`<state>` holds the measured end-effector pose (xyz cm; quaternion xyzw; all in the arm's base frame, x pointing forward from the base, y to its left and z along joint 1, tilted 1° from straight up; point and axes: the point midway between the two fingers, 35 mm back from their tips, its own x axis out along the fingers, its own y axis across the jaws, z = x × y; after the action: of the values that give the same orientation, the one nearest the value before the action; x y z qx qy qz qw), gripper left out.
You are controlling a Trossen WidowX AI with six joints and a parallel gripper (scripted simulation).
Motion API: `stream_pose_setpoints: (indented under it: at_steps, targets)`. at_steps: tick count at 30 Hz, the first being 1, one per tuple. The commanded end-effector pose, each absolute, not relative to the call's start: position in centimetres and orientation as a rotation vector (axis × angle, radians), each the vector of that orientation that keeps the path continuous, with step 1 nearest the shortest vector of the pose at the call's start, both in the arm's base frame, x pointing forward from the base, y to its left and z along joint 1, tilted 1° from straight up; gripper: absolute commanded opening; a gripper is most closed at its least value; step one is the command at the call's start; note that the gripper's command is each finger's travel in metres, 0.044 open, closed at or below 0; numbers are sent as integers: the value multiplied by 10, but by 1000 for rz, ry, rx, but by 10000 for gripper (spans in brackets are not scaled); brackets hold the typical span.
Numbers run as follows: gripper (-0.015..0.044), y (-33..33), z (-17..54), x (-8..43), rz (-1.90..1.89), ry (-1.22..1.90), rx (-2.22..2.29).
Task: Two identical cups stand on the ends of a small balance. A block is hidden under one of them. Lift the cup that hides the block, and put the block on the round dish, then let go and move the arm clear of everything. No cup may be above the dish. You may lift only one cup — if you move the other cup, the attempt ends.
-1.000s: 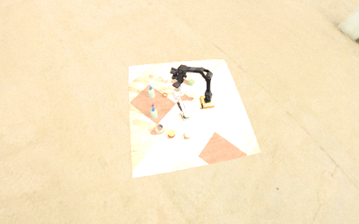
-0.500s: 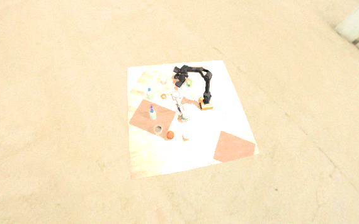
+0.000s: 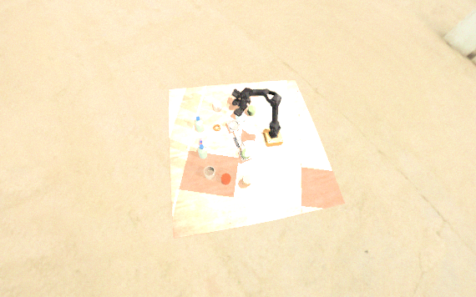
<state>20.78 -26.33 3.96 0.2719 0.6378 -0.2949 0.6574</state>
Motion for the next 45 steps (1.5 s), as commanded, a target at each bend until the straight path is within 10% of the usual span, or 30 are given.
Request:
stream_pose_setpoints:
  at_steps: [1, 27, 45]
  targets:
    - [0, -260, 14, 204, -659, 1472, 624]
    - [0, -260, -10, 203, -659, 1472, 624]
    - [440, -268, 7, 212, -678, 1414, 597]
